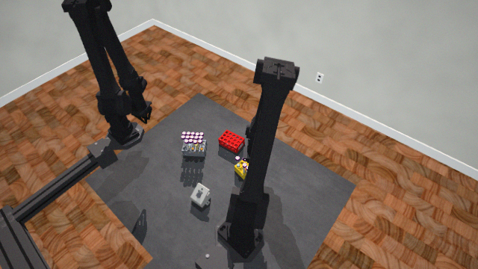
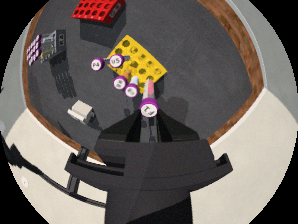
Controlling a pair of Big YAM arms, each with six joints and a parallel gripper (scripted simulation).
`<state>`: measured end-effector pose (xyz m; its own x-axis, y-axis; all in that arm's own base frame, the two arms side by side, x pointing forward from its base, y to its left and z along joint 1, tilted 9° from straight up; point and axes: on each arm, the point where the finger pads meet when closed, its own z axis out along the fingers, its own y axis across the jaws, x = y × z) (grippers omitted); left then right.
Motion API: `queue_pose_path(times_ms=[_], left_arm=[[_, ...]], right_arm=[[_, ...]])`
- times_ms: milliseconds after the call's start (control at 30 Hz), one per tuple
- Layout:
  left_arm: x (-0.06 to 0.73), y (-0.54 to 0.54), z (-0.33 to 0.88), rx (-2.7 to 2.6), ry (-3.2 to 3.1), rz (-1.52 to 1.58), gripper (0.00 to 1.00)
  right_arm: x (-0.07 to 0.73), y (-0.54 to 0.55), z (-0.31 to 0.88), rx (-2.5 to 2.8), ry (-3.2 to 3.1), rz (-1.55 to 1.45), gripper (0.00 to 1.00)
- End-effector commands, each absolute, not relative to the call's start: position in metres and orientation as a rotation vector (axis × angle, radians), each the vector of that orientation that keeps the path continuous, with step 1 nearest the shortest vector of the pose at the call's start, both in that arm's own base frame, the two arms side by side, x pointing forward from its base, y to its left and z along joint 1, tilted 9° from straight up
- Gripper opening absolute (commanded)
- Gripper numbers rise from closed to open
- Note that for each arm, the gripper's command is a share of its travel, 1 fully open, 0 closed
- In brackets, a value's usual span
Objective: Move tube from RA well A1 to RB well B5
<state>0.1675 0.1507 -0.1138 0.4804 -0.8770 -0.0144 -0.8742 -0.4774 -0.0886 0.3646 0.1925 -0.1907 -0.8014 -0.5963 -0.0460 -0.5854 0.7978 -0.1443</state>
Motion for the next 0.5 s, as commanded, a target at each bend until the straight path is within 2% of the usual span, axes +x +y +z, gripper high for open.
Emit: queue_pose_path(times_ms=[0,467], left_arm=[[0.1694,0.1525,-0.1129,-2.625,1.556,-0.053,0.3],[0.1694,0.1525,-0.1129,-2.625,1.556,-0.053,0.3]], right_arm=[[0.3771,0.1974,-0.1915,-0.958,2.868,-0.173,0.0],[0.3753,0.195,-0.1971,-0.959,2.875,-0.175,0.0]])
